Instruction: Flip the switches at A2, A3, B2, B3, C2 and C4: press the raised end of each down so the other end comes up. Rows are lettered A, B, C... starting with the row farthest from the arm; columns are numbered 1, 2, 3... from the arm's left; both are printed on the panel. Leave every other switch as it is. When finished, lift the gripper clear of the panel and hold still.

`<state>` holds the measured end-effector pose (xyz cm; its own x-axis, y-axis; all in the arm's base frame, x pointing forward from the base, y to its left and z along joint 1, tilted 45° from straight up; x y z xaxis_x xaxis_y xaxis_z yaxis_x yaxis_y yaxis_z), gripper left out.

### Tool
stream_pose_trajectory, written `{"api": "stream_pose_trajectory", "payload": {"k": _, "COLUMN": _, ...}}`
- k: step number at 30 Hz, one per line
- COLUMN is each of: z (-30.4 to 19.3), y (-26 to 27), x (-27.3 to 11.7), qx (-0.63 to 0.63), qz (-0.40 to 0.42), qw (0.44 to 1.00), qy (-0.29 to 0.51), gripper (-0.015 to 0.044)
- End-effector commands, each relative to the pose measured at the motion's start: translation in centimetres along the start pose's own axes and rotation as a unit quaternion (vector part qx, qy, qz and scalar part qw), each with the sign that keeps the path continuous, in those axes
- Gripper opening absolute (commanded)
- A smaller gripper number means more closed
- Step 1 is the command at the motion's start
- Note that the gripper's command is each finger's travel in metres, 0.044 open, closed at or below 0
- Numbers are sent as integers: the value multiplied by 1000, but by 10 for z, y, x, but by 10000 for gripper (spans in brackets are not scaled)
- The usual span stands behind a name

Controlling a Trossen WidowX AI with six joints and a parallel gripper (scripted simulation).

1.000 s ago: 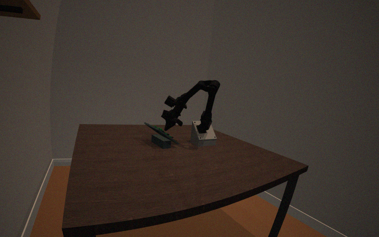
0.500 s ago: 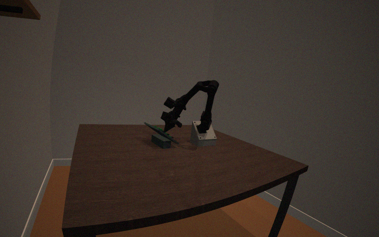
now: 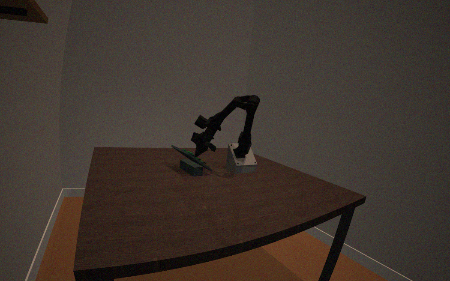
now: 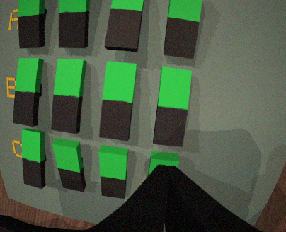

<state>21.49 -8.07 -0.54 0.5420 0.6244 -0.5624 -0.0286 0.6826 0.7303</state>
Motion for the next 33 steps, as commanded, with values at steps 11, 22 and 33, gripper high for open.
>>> {"api": "stream_pose_trajectory", "payload": {"k": 11, "z": 0, "y": 0, "x": 2, "qx": 3, "qz": 2, "qw": 1000, "qy": -1, "gripper": 0}}
{"api": "stream_pose_trajectory", "payload": {"k": 22, "z": 0, "y": 0, "x": 3, "qx": 3, "qz": 2, "qw": 1000, "qy": -1, "gripper": 0}}
{"api": "stream_pose_trajectory", "payload": {"k": 33, "z": 0, "y": 0, "x": 5, "qx": 3, "qz": 2, "qw": 1000, "qy": -1, "gripper": 0}}
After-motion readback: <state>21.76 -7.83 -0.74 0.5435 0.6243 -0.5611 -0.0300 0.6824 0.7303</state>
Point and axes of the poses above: the point midway between the two fingers, 35 mm back from their tips, its own x axis out along the fingers, its own y axis across the jaws, z = x × y, the point moved 5 cm from there along -x, back along the fingers, and after that the axes turned 6 degrees about x, right-handed, at the moved point
